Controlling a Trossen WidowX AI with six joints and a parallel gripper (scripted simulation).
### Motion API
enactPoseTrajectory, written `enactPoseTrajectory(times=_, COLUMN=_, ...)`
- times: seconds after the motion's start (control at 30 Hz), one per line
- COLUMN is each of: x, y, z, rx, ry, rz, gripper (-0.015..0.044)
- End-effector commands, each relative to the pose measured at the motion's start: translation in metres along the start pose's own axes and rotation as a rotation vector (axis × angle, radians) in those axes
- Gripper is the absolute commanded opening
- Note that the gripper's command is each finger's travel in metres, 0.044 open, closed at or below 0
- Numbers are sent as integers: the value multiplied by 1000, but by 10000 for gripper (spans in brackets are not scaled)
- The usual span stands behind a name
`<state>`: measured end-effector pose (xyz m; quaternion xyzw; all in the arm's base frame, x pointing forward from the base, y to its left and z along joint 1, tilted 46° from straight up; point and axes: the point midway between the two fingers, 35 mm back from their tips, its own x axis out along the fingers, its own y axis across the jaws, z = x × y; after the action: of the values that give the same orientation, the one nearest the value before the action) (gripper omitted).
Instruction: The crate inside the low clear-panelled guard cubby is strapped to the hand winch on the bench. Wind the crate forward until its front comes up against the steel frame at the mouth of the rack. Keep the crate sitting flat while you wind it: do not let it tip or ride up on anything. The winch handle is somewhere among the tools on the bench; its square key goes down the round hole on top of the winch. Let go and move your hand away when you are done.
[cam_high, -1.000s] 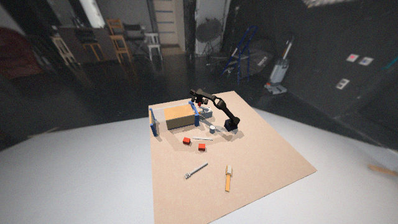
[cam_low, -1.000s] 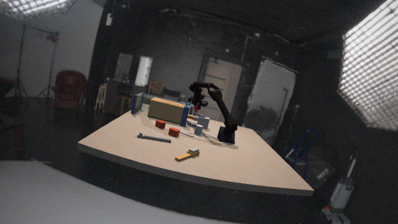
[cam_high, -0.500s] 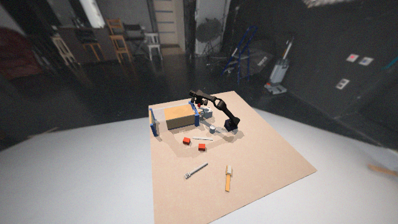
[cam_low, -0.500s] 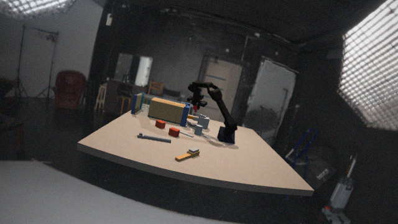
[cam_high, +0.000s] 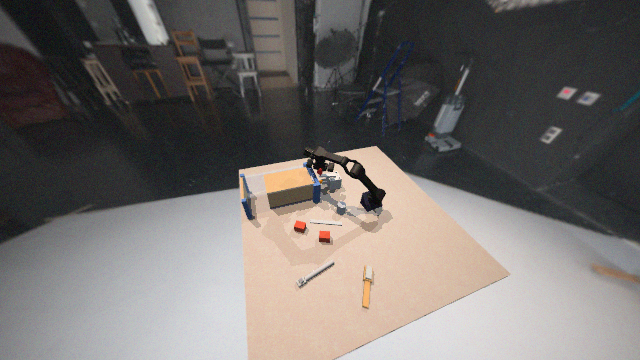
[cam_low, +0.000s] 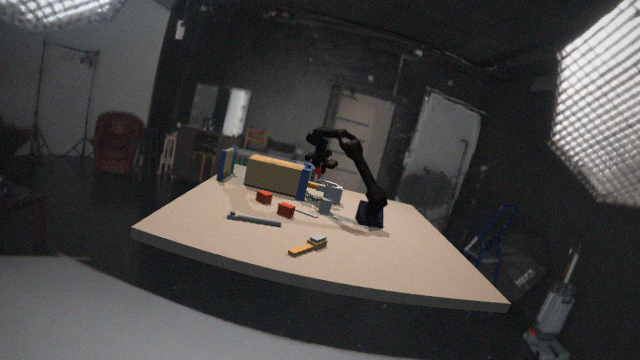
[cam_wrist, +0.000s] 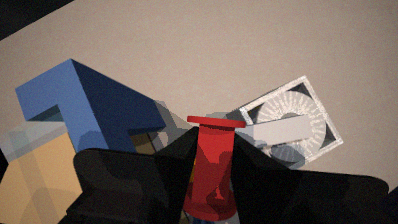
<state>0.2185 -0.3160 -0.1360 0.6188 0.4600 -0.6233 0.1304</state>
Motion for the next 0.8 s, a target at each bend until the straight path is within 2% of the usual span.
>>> enactPoseTrajectory(times=0.0, x=-3, y=-5, z=-16, rx=-11, ry=23, rz=-17, gripper=0)
enactPoseTrajectory(times=0.77, x=-13, y=-22, z=-37, rx=-12, ry=24, rz=-18, gripper=0)
